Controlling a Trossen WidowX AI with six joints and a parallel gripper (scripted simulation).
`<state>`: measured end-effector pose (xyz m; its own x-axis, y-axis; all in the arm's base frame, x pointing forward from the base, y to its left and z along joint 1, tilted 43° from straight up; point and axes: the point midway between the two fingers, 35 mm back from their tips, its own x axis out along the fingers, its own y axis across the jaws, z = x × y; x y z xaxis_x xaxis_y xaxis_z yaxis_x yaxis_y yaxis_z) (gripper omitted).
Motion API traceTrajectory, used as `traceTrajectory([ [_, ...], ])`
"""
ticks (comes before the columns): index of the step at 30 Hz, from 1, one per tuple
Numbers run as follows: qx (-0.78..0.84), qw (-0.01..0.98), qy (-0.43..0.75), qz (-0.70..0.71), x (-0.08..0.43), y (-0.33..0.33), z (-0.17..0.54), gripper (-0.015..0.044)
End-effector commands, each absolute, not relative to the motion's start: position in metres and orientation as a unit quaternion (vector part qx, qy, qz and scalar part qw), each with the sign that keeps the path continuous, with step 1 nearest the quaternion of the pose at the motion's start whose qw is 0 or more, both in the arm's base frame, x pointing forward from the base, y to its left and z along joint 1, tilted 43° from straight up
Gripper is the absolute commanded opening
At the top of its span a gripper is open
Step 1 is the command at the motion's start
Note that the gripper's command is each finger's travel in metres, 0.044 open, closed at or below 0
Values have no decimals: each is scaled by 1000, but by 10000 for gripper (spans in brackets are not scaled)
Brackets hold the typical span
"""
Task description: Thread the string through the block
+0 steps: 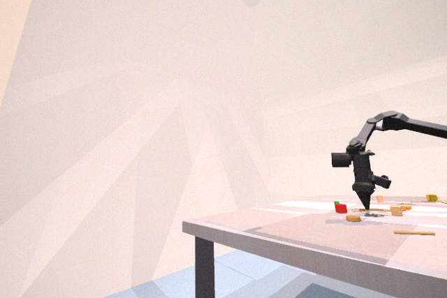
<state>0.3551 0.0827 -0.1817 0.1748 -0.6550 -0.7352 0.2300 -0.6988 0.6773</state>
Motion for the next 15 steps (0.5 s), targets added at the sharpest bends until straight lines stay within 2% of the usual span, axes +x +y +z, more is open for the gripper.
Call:
traceTrajectory([
  [1, 678, 353, -157, -625, 349, 81, -183, 0],
  [15, 678, 354, -157, -625, 330, 76, -182, 0],
])
